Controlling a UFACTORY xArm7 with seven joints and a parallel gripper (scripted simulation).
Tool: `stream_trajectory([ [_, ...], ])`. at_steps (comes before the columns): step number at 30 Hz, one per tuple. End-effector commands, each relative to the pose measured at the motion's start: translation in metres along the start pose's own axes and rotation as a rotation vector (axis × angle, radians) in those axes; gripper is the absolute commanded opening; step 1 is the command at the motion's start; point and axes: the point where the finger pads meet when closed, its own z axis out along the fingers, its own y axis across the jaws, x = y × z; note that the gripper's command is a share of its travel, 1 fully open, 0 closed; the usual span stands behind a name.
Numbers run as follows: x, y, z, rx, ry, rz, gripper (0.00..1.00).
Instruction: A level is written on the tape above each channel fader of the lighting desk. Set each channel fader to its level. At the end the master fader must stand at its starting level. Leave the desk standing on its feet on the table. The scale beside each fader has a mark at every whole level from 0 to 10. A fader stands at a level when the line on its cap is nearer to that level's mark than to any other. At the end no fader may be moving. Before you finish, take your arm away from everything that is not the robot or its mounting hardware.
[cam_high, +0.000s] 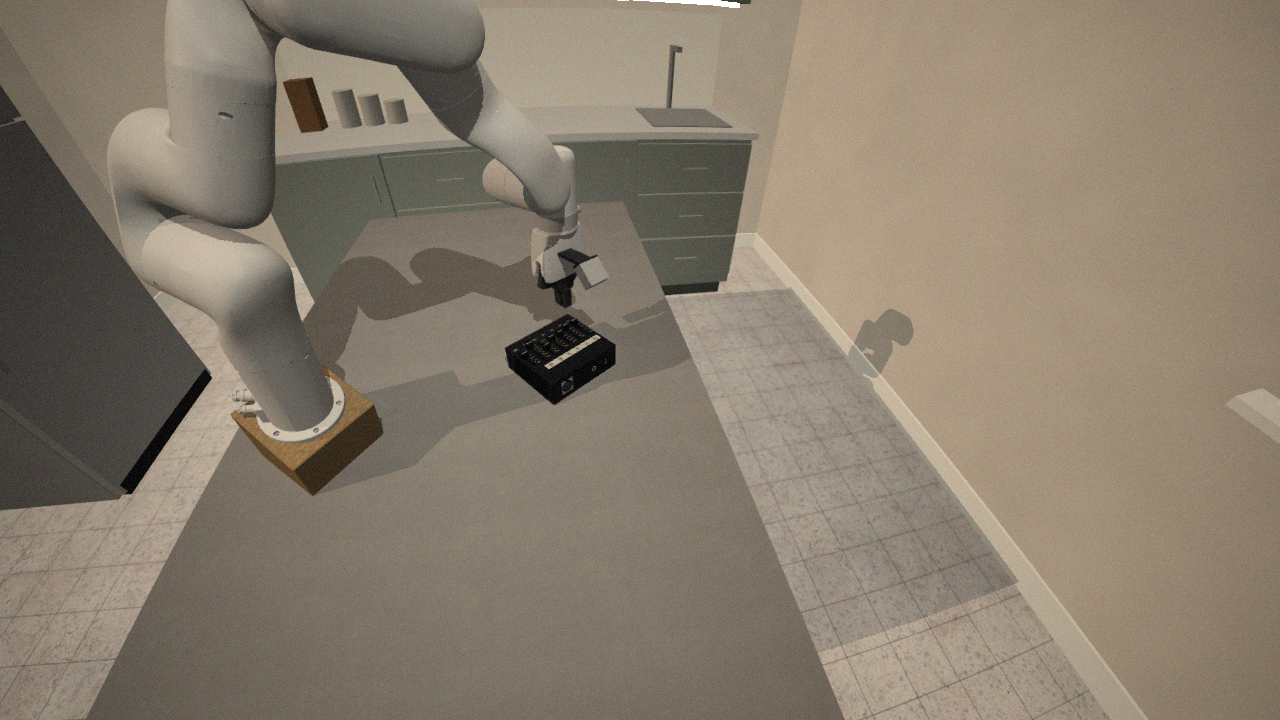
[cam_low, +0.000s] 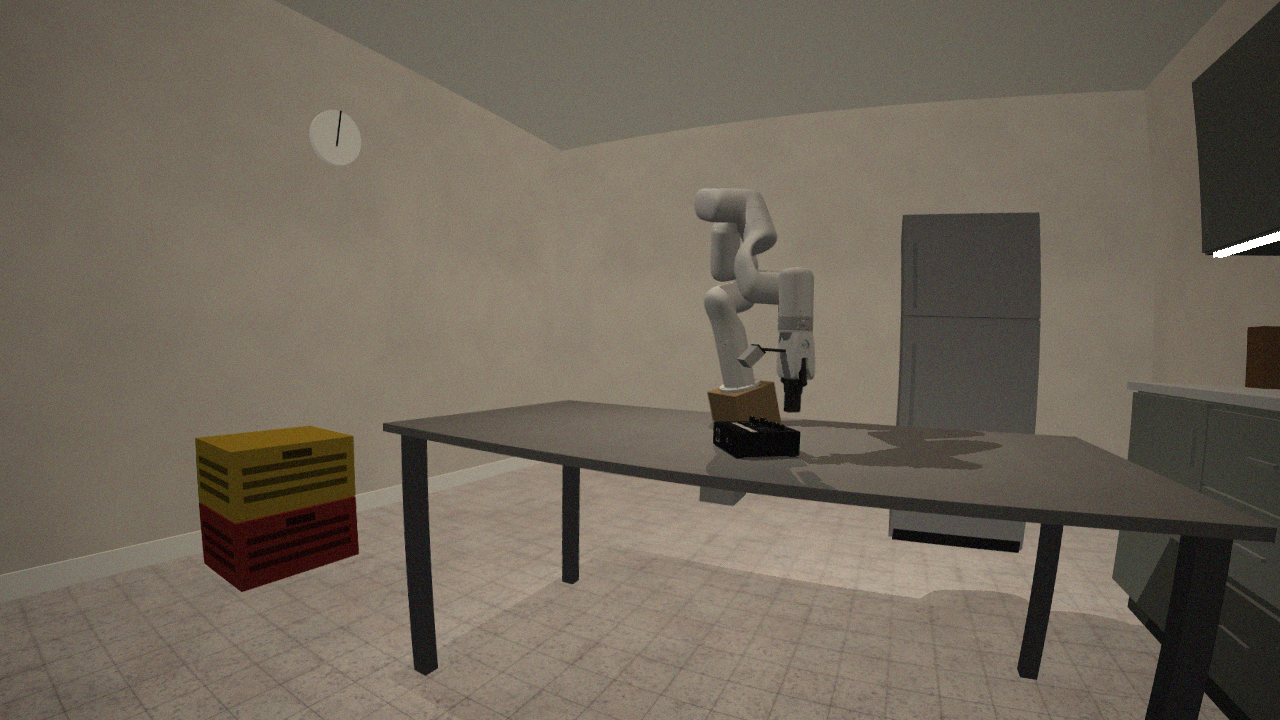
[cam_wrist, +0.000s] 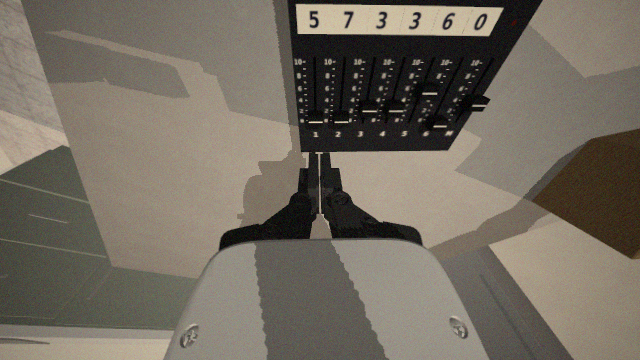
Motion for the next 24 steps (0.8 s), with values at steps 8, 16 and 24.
stream_trajectory([
  [8,-0.0003,-0.0016,-0.0013,0.004,-0.001,0.000,0.00],
  [16,-0.0003,-0.0016,-0.0005,0.004,-0.001,0.000,0.00],
  [24,-0.0005,-0.0017,0.0026,0.004,-0.001,0.001,0.00],
])
